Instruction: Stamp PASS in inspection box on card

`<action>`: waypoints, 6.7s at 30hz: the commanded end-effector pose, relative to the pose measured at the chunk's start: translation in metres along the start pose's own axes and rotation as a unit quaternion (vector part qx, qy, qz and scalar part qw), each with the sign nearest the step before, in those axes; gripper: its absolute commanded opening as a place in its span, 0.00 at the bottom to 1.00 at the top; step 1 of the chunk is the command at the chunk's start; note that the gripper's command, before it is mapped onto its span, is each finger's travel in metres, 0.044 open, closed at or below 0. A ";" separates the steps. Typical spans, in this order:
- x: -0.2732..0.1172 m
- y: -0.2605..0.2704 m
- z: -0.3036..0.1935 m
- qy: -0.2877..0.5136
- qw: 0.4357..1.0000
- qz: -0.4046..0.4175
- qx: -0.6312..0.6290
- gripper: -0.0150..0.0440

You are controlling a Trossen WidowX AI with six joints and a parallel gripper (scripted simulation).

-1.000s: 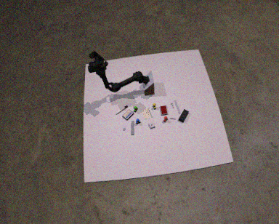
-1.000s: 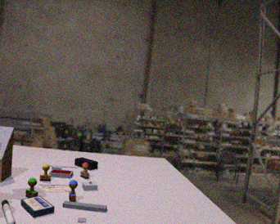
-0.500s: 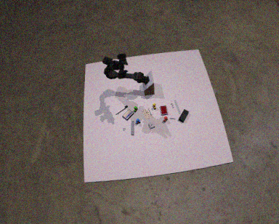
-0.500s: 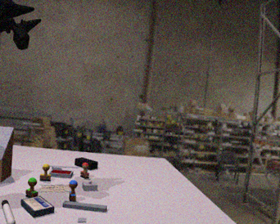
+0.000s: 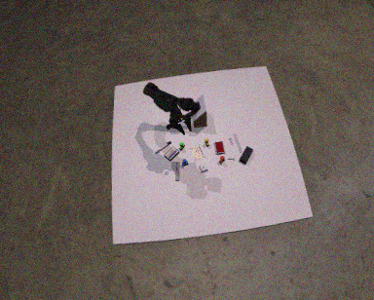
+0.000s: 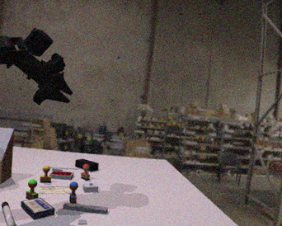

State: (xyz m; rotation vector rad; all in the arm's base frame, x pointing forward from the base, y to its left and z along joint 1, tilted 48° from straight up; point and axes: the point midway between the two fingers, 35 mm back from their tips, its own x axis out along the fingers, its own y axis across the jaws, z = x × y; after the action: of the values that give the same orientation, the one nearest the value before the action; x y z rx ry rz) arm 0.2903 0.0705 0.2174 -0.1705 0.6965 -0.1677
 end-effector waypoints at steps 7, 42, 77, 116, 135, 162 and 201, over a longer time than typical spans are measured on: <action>0.058 -0.116 -0.105 0.264 0.932 -0.228 -0.093 0.62; 0.073 -0.182 -0.171 0.395 0.866 -0.280 -0.128 0.62; 0.091 -0.210 -0.195 0.392 0.864 -0.287 -0.128 0.58; 0.088 -0.203 -0.188 0.393 0.865 -0.285 -0.127 0.25; 0.084 -0.197 -0.183 0.393 0.866 -0.283 -0.127 0.25; 0.078 -0.189 -0.175 0.393 0.866 -0.282 -0.127 0.25; 0.068 -0.177 -0.164 0.393 0.866 -0.281 -0.127 0.25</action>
State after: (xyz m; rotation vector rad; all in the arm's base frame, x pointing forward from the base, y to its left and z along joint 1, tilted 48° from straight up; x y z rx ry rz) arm 0.2166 -0.1333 0.0858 -0.5792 1.4855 -0.7313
